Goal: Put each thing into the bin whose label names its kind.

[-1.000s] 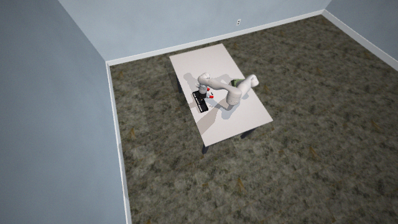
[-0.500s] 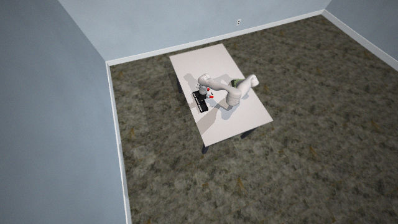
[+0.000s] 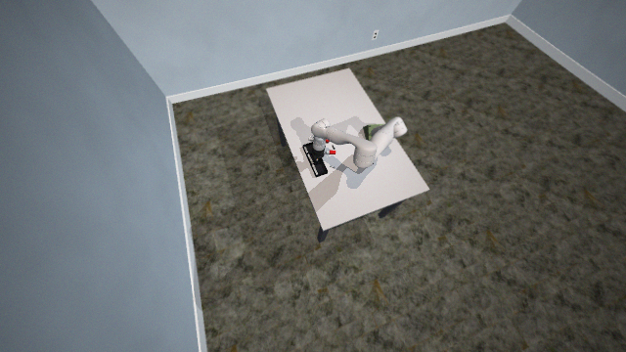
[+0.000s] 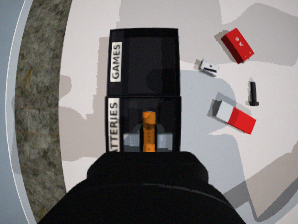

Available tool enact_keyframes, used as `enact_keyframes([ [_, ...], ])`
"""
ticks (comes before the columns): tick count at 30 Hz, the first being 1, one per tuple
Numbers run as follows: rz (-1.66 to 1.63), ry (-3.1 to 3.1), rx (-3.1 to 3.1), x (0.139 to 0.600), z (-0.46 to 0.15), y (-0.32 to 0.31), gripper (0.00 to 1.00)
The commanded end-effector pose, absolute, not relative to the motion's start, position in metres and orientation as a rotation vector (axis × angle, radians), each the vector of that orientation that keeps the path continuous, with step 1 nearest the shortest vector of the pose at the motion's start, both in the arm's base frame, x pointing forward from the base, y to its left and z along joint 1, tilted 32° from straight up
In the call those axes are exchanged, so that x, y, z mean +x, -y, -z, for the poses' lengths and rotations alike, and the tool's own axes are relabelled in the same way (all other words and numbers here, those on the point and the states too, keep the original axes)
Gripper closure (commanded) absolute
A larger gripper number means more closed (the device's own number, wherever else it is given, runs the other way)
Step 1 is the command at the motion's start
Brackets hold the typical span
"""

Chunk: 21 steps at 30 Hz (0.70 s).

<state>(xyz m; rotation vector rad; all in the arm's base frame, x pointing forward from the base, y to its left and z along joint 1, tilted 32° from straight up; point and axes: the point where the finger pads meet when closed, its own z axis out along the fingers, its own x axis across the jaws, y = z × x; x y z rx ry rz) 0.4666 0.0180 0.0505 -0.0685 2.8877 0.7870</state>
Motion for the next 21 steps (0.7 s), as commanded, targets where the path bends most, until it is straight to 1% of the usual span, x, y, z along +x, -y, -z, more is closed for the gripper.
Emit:
enact_keyframes([
  [1, -0.786, -2.889, -0.066, 0.4664, -0.042, -0.0227, 0.69],
  [16, -0.789, -2.89, -0.06, 0.4667, -0.0423, -0.0225, 0.69],
  [17, -0.789, -2.89, -0.06, 0.4667, -0.0423, -0.0225, 0.4],
  [21, -0.789, -2.89, -0.06, 0.4667, -0.0423, -0.0225, 0.4],
])
